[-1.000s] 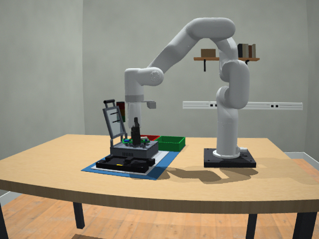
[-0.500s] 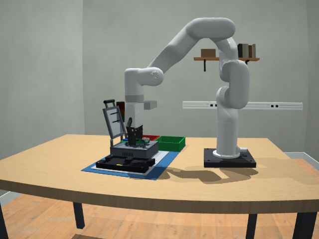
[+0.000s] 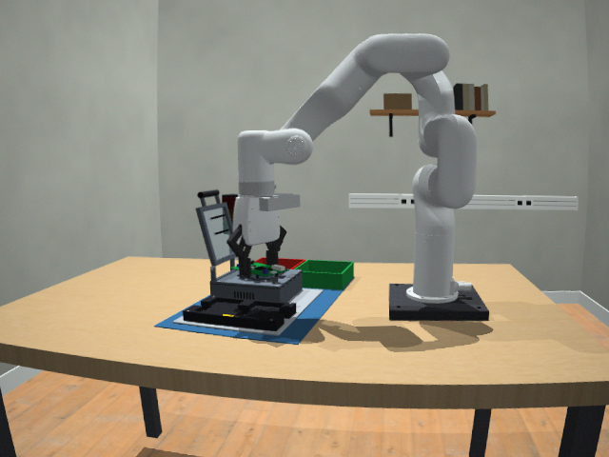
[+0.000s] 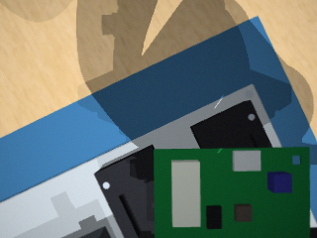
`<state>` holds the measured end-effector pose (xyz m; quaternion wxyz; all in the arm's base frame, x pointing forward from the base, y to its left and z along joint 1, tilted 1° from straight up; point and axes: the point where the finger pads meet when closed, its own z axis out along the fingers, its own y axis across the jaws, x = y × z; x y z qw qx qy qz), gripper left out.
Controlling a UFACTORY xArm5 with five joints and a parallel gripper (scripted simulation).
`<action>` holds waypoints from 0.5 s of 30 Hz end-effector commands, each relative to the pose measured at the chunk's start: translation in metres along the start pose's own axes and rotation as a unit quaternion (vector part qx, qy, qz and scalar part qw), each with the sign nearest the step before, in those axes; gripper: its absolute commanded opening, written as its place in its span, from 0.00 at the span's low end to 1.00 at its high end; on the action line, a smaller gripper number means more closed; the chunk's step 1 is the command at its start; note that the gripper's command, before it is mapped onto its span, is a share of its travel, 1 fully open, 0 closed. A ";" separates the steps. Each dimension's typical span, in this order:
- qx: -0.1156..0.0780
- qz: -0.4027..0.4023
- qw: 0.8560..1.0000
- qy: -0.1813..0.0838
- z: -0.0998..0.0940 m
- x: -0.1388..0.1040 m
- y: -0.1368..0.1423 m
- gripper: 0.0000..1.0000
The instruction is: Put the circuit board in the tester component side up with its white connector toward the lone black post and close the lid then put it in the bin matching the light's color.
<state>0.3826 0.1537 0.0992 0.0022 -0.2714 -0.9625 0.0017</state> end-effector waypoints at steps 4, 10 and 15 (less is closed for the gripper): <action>-0.002 0.132 0.991 -0.001 -0.001 -0.001 0.001 0.79; -0.002 0.204 0.979 -0.001 -0.001 -0.001 0.001 0.79; -0.002 0.286 0.958 -0.001 -0.001 -0.001 0.001 0.79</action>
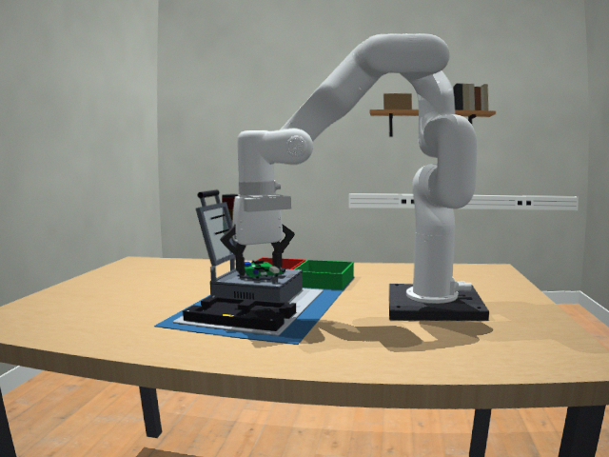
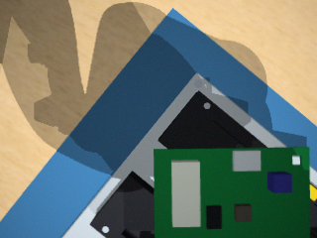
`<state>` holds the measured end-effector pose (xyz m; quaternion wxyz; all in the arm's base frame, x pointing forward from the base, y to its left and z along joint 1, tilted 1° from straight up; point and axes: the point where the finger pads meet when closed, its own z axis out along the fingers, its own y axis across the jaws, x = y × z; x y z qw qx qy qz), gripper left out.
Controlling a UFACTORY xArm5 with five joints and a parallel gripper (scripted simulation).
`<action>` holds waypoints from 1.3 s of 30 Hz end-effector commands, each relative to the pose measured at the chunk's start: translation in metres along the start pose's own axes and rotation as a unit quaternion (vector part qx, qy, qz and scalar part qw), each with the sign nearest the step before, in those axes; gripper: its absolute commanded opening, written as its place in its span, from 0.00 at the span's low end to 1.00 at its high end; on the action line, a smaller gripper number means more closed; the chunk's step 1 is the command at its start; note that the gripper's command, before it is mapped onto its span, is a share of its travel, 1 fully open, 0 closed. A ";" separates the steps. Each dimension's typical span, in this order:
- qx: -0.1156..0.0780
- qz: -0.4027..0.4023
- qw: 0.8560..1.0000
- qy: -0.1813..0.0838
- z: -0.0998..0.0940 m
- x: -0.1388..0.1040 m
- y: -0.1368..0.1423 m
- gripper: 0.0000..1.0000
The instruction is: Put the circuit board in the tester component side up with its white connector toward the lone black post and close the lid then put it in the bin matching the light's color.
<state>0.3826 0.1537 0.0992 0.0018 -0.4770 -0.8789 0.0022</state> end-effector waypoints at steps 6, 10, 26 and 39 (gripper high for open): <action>-0.002 0.157 0.988 0.000 -0.001 0.000 0.001 0.79; -0.002 0.182 0.983 0.000 -0.001 0.000 0.001 0.79; -0.002 0.305 0.952 0.000 -0.001 0.000 0.001 0.79; -0.002 0.340 0.940 0.000 -0.001 0.000 0.001 0.79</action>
